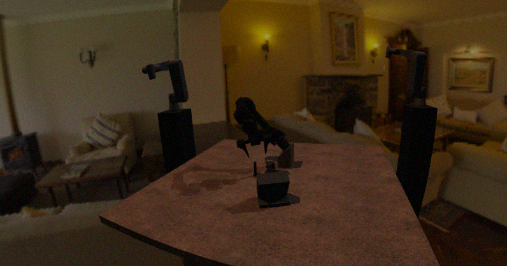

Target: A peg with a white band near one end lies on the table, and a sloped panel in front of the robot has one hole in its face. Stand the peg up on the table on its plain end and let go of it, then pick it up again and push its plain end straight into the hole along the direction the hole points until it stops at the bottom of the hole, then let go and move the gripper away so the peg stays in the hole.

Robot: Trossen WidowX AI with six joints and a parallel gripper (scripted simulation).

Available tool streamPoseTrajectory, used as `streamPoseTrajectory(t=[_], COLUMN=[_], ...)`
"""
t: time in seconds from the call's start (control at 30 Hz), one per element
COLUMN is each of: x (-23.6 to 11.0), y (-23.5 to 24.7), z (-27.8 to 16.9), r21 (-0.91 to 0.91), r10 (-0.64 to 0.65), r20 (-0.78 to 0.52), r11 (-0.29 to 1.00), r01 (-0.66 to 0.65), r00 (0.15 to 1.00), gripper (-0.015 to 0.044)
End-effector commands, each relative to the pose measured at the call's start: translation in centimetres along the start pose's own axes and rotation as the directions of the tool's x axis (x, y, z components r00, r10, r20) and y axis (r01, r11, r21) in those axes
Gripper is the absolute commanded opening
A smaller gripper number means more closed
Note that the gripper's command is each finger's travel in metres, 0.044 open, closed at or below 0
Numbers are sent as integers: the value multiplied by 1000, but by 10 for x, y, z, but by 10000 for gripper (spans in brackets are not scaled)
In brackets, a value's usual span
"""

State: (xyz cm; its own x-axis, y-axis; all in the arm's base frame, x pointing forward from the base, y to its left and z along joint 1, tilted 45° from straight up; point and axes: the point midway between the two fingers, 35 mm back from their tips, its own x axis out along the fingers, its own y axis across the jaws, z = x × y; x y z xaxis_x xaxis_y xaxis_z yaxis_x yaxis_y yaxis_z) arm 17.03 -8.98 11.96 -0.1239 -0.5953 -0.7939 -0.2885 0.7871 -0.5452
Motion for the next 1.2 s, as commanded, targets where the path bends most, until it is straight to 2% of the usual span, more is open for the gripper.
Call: streamPoseTrajectory(t=[0.0, 0.37, 0.57, 1.17], x=[-8, -8, 9, 31], y=[-9, -9, -12, -14], z=[10, 10, 10, 11], r21=[-12, -13, -12, -12], r10=[-125, -131, -132, -128], r20=[-26, -27, -27, -25], r11=[992, 991, 991, 992], r01=[125, 131, 131, 128], r00=[992, 991, 991, 991], gripper=[440, 440, 440, 440])
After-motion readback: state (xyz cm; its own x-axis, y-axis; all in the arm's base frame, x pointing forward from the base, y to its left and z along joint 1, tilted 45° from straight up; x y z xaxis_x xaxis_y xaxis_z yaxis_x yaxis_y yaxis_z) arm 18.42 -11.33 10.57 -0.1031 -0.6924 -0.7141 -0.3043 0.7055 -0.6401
